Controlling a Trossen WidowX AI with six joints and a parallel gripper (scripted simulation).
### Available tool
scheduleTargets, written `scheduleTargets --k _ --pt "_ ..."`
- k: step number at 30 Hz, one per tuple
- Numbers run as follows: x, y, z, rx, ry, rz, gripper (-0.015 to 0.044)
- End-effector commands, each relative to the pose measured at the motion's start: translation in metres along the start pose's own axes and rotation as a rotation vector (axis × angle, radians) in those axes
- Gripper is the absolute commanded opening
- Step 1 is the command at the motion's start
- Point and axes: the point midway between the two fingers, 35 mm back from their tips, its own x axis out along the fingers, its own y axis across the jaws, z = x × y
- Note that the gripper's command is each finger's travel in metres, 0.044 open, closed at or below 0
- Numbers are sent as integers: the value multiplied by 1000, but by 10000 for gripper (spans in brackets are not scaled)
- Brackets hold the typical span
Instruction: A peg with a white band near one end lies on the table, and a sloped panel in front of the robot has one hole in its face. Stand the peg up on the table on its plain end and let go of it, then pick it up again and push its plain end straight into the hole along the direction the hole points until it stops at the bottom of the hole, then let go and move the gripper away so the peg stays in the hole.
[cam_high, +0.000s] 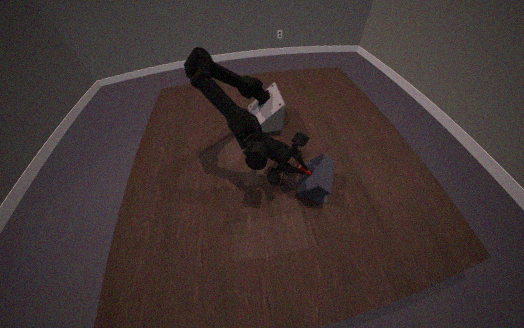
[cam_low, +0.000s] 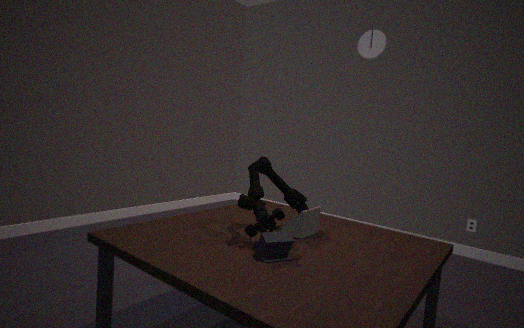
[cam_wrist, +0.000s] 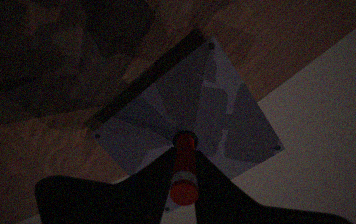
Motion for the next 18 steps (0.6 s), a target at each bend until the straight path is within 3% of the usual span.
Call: scheduleTargets --k 1,16,18 --pt "0 0 0 0 0 0 26" --pt "-2 0 0 0 0 0 420" --pt "-5 0 -1 0 0 0 440"
